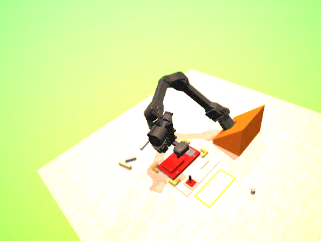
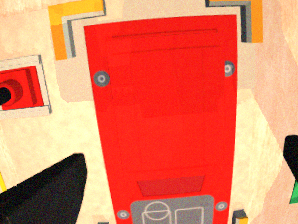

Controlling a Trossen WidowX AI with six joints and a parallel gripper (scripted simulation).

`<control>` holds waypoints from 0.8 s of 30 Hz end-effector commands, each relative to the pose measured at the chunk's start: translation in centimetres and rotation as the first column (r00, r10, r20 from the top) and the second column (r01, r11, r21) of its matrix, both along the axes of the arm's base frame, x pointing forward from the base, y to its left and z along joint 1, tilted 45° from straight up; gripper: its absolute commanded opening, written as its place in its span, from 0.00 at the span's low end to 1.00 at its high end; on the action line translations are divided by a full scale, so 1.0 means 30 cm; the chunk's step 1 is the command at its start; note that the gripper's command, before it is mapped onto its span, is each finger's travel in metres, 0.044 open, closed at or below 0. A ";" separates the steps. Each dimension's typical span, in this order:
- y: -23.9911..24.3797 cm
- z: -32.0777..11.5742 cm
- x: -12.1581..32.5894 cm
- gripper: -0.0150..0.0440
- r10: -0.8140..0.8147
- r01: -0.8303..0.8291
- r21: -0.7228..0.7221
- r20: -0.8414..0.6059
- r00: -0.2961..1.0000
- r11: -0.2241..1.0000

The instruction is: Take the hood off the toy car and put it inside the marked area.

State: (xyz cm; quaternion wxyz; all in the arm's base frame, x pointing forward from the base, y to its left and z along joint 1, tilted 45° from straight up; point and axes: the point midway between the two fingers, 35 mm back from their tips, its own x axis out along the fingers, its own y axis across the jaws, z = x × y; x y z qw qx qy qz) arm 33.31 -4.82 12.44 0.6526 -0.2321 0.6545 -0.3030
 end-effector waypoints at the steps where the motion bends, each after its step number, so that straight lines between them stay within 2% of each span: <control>1: -0.004 -0.010 0.001 1.00 0.003 -0.003 0.004 -0.003 1.000 1.000; 24: -0.046 -0.056 0.001 1.00 0.003 -0.003 0.004 -0.002 1.000 1.000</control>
